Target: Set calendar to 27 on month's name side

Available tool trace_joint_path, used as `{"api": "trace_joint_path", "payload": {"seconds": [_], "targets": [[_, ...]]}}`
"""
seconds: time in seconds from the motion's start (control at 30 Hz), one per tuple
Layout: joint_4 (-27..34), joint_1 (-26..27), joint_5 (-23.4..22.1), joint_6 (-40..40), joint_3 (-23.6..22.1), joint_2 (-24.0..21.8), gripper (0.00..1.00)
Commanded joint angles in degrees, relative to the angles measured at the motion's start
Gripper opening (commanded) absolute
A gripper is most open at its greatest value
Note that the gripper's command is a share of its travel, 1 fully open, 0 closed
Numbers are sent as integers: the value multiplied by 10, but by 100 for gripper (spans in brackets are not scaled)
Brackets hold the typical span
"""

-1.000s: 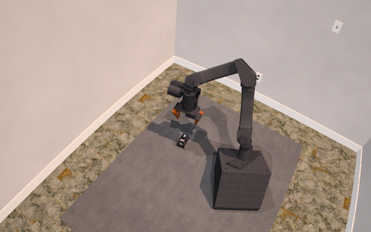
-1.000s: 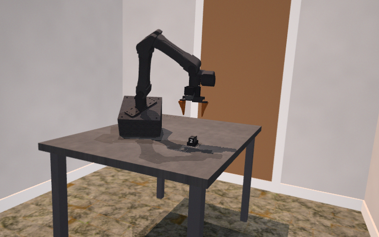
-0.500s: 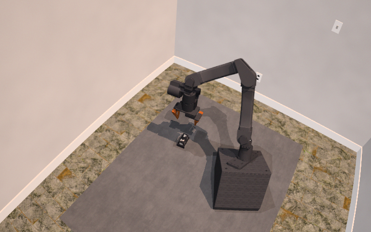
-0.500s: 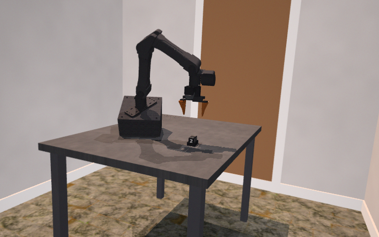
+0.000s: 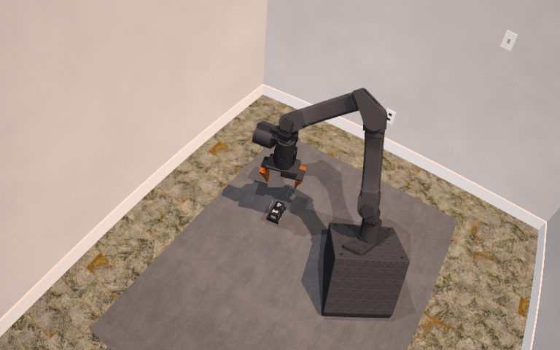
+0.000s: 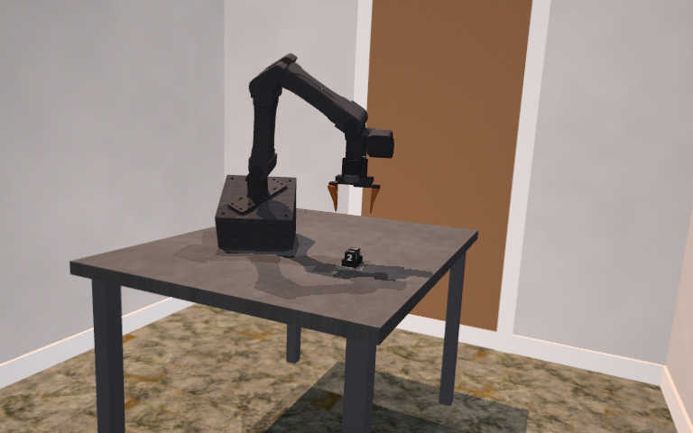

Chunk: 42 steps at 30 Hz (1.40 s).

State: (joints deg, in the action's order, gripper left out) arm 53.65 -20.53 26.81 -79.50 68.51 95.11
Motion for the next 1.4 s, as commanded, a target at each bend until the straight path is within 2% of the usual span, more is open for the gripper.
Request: {"api": "trace_joint_path", "payload": {"seconds": [0.0,0.3,0.4,0.47,0.87,0.97,1.03,1.37], "targets": [[-5,-1,0,95,-1,-1,100],[-19,4,-1,290,-8,4,100],[-20,5,-1,306,-8,4,100],[-26,7,-1,379,-11,6,100],[-44,13,-2,627,-19,13,100],[-44,13,-2,627,-19,13,100],[-50,15,-3,709,-22,15,100],[-66,21,-4,916,-30,20,100]]}}
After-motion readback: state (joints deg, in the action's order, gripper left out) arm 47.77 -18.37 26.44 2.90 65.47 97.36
